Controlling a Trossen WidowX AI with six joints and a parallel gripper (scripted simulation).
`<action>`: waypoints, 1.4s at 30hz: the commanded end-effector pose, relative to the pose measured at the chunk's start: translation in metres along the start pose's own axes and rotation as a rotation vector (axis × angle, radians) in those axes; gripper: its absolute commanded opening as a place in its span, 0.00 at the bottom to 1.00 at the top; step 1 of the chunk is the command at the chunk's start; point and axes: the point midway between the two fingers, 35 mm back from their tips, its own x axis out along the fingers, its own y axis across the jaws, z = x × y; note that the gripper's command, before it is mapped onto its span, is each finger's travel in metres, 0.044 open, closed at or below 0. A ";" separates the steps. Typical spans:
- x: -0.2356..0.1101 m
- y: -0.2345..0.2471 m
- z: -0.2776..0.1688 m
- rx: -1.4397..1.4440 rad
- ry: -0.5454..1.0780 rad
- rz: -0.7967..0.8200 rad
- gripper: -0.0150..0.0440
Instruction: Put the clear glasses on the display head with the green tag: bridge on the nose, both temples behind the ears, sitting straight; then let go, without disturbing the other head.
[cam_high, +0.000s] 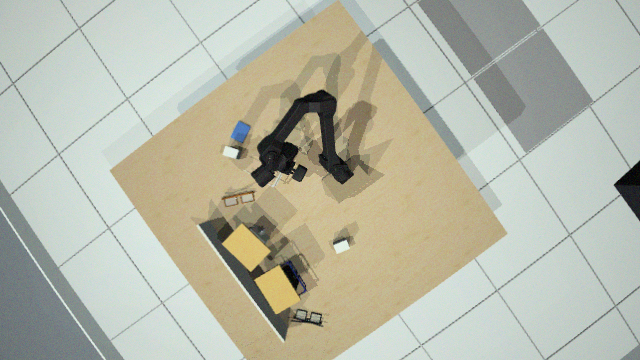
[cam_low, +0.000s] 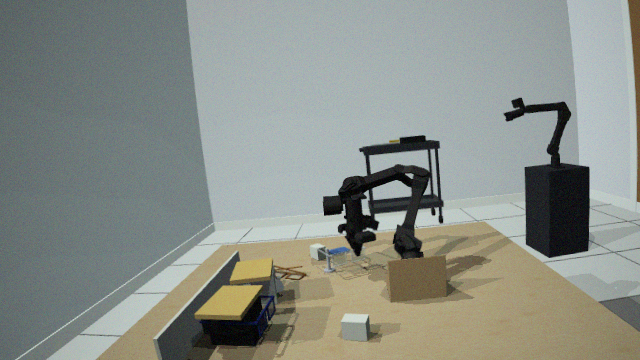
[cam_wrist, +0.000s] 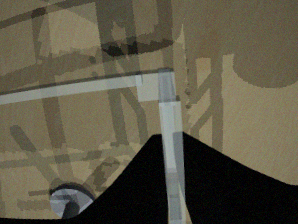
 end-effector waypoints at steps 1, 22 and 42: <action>-0.004 -0.003 -0.012 -0.039 0.015 0.019 0.25; -0.039 -0.052 -0.087 -0.349 0.115 0.167 0.25; -0.077 -0.130 -0.132 -0.624 0.225 0.360 0.25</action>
